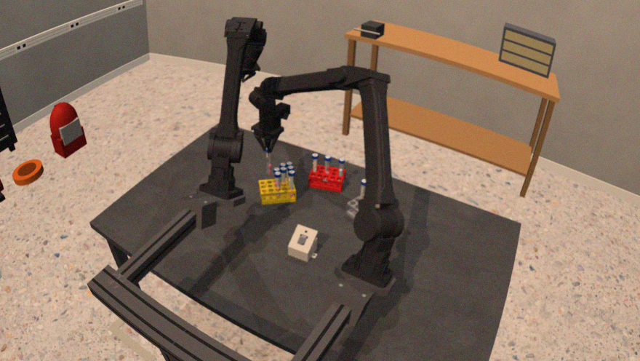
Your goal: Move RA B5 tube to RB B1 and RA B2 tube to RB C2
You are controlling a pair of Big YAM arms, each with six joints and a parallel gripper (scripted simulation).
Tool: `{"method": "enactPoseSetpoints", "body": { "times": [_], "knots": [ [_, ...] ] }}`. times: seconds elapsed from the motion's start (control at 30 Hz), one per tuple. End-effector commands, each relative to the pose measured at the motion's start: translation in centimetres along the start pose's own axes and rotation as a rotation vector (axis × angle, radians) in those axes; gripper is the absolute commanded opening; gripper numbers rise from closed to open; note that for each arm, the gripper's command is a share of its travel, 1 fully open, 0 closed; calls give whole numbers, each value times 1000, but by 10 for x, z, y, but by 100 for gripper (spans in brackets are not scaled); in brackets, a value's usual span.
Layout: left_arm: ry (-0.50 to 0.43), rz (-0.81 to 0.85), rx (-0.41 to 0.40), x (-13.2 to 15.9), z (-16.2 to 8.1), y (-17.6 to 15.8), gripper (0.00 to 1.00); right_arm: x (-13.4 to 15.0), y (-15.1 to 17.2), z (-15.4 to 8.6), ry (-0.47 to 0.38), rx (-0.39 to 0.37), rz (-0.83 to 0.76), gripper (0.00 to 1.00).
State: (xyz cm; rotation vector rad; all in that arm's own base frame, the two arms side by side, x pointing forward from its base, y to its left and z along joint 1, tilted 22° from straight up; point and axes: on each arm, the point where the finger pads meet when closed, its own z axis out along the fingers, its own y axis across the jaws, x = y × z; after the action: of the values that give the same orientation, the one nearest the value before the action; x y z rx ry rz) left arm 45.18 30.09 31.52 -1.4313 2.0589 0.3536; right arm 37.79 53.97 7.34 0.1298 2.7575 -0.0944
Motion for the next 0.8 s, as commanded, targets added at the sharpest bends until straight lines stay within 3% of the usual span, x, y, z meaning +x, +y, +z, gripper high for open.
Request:
{"method": "enactPoseSetpoints", "body": {
  "times": [0.0, 0.27, 0.77],
  "knots": [
    [-31, -13, 21, -15, -13, -5, 30, -19, 14, -9, -19, -42, 19, 0],
    [-31, -13, 21, -15, -13, -5, 30, -4, 0, 10, 0, -3, 2, 0],
    [-31, -13, 21, -15, -13, -5, 30, -5, -3, 14, 0, -3, 4, 0]
  ]
}}
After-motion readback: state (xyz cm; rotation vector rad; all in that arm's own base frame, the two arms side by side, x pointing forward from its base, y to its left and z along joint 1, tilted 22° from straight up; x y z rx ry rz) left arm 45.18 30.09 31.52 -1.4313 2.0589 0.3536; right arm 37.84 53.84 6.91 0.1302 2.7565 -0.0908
